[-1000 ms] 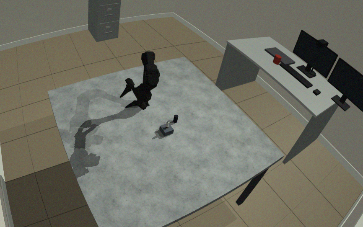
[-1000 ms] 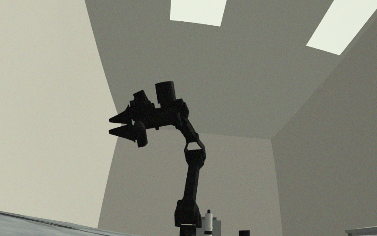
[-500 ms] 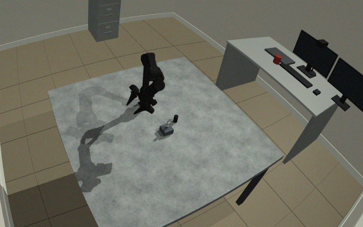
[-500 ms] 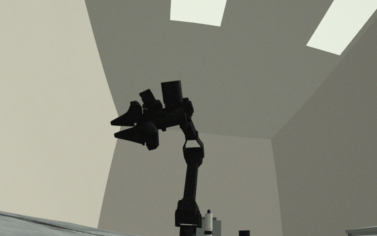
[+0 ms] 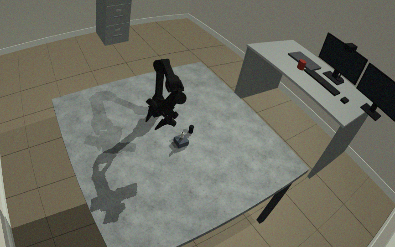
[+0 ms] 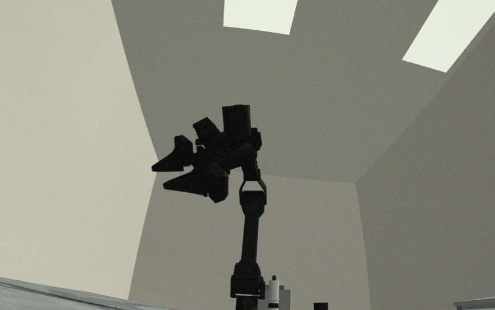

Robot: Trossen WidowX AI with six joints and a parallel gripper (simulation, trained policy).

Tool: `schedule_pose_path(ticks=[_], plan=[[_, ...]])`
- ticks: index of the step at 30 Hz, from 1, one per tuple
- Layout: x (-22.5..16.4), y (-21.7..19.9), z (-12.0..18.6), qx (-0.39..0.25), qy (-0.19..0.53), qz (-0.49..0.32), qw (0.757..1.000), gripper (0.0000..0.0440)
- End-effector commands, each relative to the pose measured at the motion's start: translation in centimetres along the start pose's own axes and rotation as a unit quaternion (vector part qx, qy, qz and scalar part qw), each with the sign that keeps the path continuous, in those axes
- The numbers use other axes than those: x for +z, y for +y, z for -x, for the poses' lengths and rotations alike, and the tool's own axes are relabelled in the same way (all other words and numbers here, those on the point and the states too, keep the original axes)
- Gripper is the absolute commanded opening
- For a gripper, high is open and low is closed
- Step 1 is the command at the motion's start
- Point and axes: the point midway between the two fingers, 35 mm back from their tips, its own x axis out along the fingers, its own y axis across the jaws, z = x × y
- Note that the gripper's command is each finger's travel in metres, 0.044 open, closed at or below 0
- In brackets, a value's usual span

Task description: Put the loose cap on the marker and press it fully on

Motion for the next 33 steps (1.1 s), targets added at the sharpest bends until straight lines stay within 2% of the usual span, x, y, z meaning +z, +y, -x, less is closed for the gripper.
schedule_pose_path(ticks=[1,33], plan=[[0.2,0.9,0.2,0.016,0.000,-0.002,1.000,0.0316],[-0.3,10.6,3.2,0.159,0.042,0.003,0.986,0.0324]])
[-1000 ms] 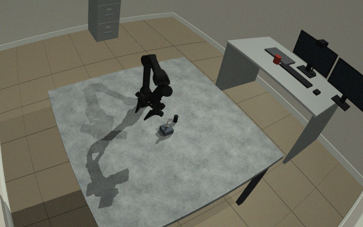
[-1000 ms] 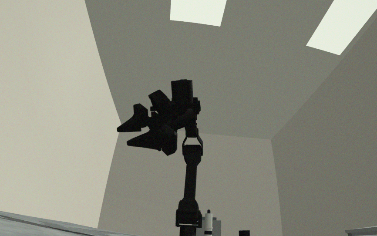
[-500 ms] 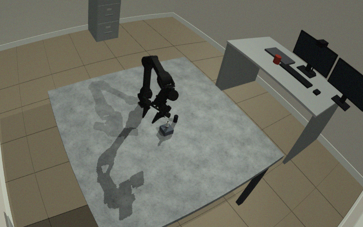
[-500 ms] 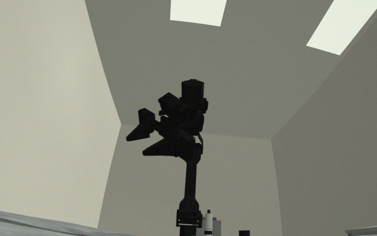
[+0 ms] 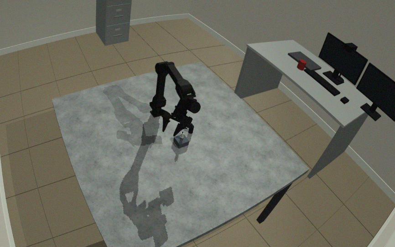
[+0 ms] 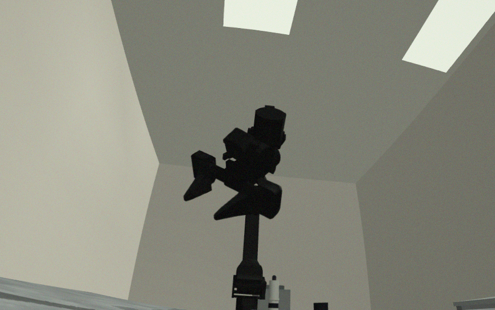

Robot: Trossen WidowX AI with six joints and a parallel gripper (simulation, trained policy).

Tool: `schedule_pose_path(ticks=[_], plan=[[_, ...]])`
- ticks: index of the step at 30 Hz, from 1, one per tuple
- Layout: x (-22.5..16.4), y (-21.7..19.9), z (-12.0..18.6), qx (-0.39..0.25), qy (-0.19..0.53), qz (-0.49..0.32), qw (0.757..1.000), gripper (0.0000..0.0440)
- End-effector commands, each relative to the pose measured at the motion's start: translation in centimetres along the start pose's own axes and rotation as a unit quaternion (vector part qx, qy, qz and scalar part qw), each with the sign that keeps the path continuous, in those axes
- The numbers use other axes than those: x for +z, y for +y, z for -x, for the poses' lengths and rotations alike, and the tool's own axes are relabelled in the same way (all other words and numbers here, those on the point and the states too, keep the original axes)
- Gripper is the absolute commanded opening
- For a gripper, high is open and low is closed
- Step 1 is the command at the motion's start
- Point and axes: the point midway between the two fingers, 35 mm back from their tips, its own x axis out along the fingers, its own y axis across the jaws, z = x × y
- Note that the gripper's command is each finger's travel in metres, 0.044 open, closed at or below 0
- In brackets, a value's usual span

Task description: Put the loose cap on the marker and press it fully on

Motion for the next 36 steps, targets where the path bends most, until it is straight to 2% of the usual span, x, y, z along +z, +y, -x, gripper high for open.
schedule_pose_path(ticks=[1,36], plan=[[-0.1,0.9,0.2,0.014,0.006,-0.002,1.000,0.0324],[-4.4,11.3,3.0,0.153,0.112,0.018,0.982,0.0335]])
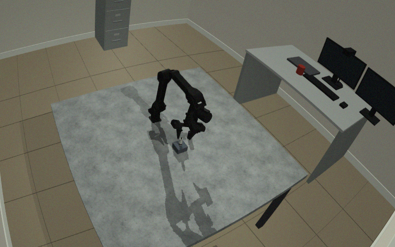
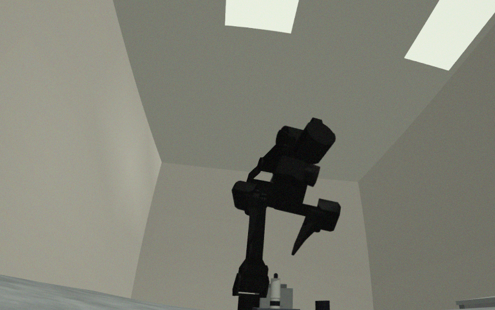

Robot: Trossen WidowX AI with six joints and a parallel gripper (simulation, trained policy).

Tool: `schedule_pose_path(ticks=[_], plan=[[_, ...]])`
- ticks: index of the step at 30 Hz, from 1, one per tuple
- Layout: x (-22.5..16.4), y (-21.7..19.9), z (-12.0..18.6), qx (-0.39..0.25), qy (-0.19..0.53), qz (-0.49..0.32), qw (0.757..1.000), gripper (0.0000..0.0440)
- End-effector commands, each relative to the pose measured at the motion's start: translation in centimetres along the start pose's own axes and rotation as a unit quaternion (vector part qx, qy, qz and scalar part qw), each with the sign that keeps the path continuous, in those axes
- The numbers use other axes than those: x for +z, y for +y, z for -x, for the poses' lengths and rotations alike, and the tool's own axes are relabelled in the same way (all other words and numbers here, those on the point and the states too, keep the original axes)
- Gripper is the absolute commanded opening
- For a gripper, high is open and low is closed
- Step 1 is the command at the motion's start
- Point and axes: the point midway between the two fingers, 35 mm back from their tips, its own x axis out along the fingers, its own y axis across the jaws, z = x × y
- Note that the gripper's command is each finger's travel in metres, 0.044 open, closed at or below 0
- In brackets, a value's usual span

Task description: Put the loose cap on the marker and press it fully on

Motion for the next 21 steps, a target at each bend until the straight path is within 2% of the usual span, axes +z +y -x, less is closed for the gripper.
schedule_pose_path(ticks=[1,21], plan=[[-0.6,0.9,0.0,0.012,0.013,0.002,1.000,0.0335],[-5.3,6.2,0.3,0.075,0.103,0.041,0.991,0.0337]])
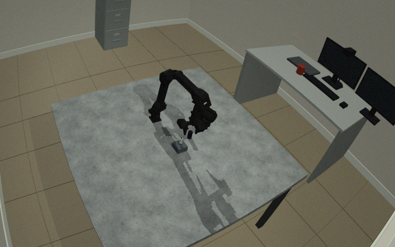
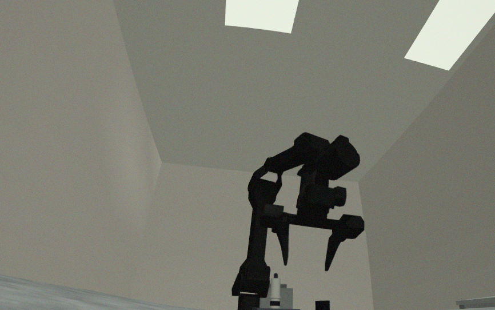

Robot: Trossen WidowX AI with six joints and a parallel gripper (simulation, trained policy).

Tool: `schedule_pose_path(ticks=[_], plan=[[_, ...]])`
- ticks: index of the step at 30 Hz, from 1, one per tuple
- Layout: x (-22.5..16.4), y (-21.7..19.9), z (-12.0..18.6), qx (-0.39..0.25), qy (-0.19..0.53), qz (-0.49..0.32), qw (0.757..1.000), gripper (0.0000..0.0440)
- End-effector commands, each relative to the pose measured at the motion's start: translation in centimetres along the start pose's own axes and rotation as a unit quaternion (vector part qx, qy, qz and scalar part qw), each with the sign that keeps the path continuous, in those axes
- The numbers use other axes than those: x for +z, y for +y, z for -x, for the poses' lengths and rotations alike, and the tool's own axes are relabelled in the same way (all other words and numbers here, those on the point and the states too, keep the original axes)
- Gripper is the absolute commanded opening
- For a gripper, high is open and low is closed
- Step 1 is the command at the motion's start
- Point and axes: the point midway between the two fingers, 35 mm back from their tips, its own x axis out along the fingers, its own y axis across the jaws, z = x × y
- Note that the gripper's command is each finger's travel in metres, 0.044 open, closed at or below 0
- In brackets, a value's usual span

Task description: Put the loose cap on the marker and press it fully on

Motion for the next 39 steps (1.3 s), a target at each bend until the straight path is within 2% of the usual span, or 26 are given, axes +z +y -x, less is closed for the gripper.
schedule_pose_path(ticks=[1,22,39], plan=[[-0.8,0.7,-0.3,0.007,0.018,0.006,1.000,0.0337],[-5.1,3.6,-2.6,0.033,0.099,0.070,0.992,0.0320],[-6.8,4.5,-6.5,0.036,0.122,0.125,0.984,0.0292]])
